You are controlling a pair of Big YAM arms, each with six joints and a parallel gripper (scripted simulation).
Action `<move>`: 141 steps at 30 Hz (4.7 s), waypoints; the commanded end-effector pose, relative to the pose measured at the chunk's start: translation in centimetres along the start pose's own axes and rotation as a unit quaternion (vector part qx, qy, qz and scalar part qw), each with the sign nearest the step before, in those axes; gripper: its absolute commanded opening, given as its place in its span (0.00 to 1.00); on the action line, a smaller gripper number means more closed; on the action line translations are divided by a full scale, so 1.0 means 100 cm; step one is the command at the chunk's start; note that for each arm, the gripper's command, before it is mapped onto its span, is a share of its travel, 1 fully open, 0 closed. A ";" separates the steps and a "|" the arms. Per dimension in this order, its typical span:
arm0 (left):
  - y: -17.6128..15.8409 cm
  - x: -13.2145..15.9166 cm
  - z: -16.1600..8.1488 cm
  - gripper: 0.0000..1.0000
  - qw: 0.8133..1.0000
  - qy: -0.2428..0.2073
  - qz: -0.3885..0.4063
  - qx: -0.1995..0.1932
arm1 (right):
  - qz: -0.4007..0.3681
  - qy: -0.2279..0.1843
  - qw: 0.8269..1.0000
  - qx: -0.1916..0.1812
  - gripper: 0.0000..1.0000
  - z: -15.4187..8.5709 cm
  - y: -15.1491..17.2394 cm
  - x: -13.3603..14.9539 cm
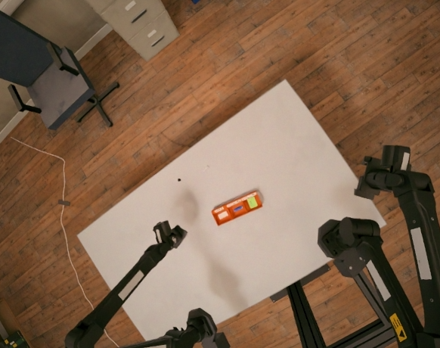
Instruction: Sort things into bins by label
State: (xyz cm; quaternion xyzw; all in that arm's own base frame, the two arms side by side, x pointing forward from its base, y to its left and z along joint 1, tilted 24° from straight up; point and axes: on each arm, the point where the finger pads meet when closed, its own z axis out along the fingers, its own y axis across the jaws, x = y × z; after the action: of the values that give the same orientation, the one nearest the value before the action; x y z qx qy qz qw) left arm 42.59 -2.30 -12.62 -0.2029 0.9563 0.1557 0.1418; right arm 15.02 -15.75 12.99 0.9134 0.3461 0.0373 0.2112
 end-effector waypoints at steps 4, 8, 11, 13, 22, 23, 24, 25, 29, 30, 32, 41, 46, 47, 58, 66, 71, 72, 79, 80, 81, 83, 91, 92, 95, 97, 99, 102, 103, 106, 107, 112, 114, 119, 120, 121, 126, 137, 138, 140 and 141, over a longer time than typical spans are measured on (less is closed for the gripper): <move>-0.004 -0.005 -0.003 0.11 1.000 -0.006 -0.001 0.003 | 0.005 -0.001 1.000 0.003 1.00 -0.002 -0.002 -0.003; -0.003 -0.004 -0.003 0.11 1.000 -0.006 -0.001 0.003 | 0.005 -0.001 1.000 0.003 1.00 -0.002 -0.002 -0.003; -0.003 0.003 -0.001 0.11 1.000 -0.004 0.003 0.002 | 0.005 -0.001 1.000 0.003 1.00 -0.002 -0.002 -0.003; -0.003 -0.004 -0.003 0.11 1.000 -0.006 -0.001 0.003 | 0.005 -0.001 1.000 0.003 1.00 -0.002 -0.002 -0.003; -0.002 0.007 0.001 0.11 1.000 -0.001 0.004 -0.001 | 0.005 -0.001 1.000 0.003 1.00 -0.002 -0.002 -0.003; -0.002 0.007 0.002 0.11 1.000 -0.001 0.004 0.000 | 0.005 -0.001 1.000 0.003 1.00 -0.002 -0.002 -0.003; -0.002 0.007 0.002 0.11 1.000 -0.001 0.004 0.000 | 0.005 -0.001 1.000 0.003 1.00 -0.002 -0.002 -0.003; -0.002 0.007 0.002 0.11 1.000 -0.001 0.005 -0.001 | 0.005 -0.001 1.000 0.003 1.00 -0.002 -0.002 -0.003; -0.002 0.008 0.002 0.11 1.000 -0.001 0.005 -0.001 | 0.005 -0.001 1.000 0.003 1.00 -0.002 -0.002 -0.003; -0.001 0.008 0.003 0.11 1.000 0.001 0.005 -0.002 | 0.005 -0.001 1.000 0.003 1.00 -0.002 -0.002 -0.003; -0.001 0.009 0.003 0.11 1.000 0.000 0.005 -0.001 | 0.005 -0.001 1.000 0.003 1.00 -0.002 -0.002 -0.003; -0.003 0.002 -0.015 0.11 1.000 -0.006 0.002 0.003 | 0.005 -0.001 1.000 0.003 1.00 -0.002 -0.002 -0.003; -0.001 -0.008 -0.014 0.11 1.000 -0.012 -0.007 0.006 | 0.005 -0.001 1.000 0.003 1.00 -0.002 -0.002 -0.003; -0.001 -0.008 -0.014 0.11 1.000 -0.011 -0.007 0.006 | 0.005 -0.001 1.000 0.003 1.00 -0.002 -0.002 -0.003; -0.003 -0.017 -0.016 0.11 1.000 -0.015 -0.010 0.008 | 0.005 -0.001 1.000 0.003 1.00 -0.002 -0.002 -0.003; -0.005 -0.019 -0.017 0.11 1.000 -0.016 -0.009 0.009 | 0.005 -0.001 1.000 0.003 1.00 -0.002 -0.002 -0.003; -0.004 -0.020 -0.017 0.11 1.000 -0.015 -0.009 0.008 | 0.005 -0.001 1.000 0.003 1.00 -0.002 -0.002 -0.003; -0.004 -0.020 -0.017 0.11 1.000 -0.015 -0.008 0.008 | 0.005 -0.001 1.000 0.003 1.00 -0.002 -0.002 -0.003; -0.005 -0.021 -0.017 0.11 1.000 -0.016 -0.008 0.008 | 0.005 -0.001 1.000 0.003 1.00 -0.002 -0.002 -0.003; -0.005 -0.021 -0.017 0.11 1.000 -0.016 -0.008 0.008 | 0.005 -0.001 1.000 0.003 1.00 -0.002 -0.002 -0.003; -0.017 -0.008 -0.016 0.11 1.000 -0.012 -0.001 0.007 | 0.005 -0.001 1.000 0.003 1.00 -0.002 -0.002 -0.003; -0.025 0.007 -0.008 0.11 1.000 -0.003 0.004 0.001 | 0.005 -0.001 1.000 0.003 1.00 -0.002 -0.002 -0.003; -0.065 0.035 -0.008 0.11 1.000 -0.003 0.004 0.001 | 0.005 -0.001 1.000 0.003 1.00 -0.002 -0.002 -0.003; -0.070 0.039 -0.008 0.11 1.000 -0.003 0.004 0.001 | 0.005 -0.001 1.000 0.003 1.00 -0.002 -0.002 -0.003; -0.085 0.049 -0.008 0.11 1.000 -0.004 0.004 0.001 | 0.005 -0.001 1.000 0.003 1.00 -0.002 -0.002 -0.003; -0.085 0.049 -0.008 0.11 1.000 -0.004 0.004 0.001 | 0.005 -0.001 1.000 0.003 1.00 -0.002 -0.002 -0.003; -0.095 0.056 -0.008 0.11 1.000 -0.004 0.004 0.001 | 0.005 -0.001 1.000 0.003 1.00 -0.002 -0.002 -0.003; -0.110 0.067 -0.009 0.11 1.000 -0.004 0.004 0.002 | 0.005 -0.001 1.000 0.003 1.00 -0.002 -0.002 -0.003; -0.115 0.071 -0.009 0.11 1.000 -0.004 0.004 0.002 | 0.005 -0.001 1.000 0.003 1.00 -0.002 -0.002 -0.003; -0.128 0.079 -0.009 0.11 1.000 -0.004 0.004 0.002 | 0.005 -0.001 1.000 0.003 1.00 -0.002 -0.002 -0.003; -0.133 0.083 -0.009 0.11 1.000 -0.004 0.029 0.002 | 0.005 -0.001 1.000 0.003 1.00 -0.002 -0.002 -0.003; -0.158 0.101 -0.009 0.11 0.989 -0.004 0.148 0.003 | 0.005 -0.001 1.000 0.003 1.00 -0.002 -0.002 -0.003; -0.158 0.101 -0.009 0.11 0.989 -0.004 0.148 0.003 | 0.005 -0.001 1.000 0.003 1.00 -0.002 -0.002 -0.003; -0.183 0.119 -0.009 0.11 0.969 -0.003 0.246 0.003 | 0.005 -0.001 1.000 0.003 1.00 -0.002 -0.002 -0.003; -0.188 0.123 -0.009 0.11 0.966 -0.003 0.260 0.002 | 0.005 -0.001 1.000 0.003 1.00 -0.002 -0.002 -0.003; -0.194 0.126 -0.009 0.11 0.962 -0.003 0.273 0.002 | 0.005 -0.001 1.000 0.003 1.00 -0.002 -0.002 -0.003; -0.189 0.109 -0.016 0.11 0.939 -0.008 0.344 0.006 | 0.005 -0.001 1.000 0.003 1.00 -0.002 -0.002 -0.003; -0.189 0.114 -0.018 0.11 0.876 0.000 0.482 -0.004 | 0.005 -0.001 1.000 0.003 1.00 -0.002 -0.002 -0.003; -0.189 0.114 -0.017 0.11 0.869 0.002 0.495 -0.005 | 0.005 -0.001 1.000 0.003 1.00 -0.002 -0.002 -0.003; -0.189 0.114 -0.018 0.11 0.854 0.004 0.521 -0.008 | 0.005 -0.001 1.000 0.003 1.00 -0.002 -0.002 -0.003; -0.187 0.115 -0.017 0.11 0.846 0.006 0.533 -0.009 | 0.005 -0.001 1.000 0.003 1.00 -0.002 -0.002 -0.003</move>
State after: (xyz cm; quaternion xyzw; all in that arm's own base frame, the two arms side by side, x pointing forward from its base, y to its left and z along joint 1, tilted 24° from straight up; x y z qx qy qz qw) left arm 38.48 -21.74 -20.42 0.2747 0.9359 0.2186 0.0284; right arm 15.02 -15.75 12.99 0.9134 0.3461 0.0373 0.2112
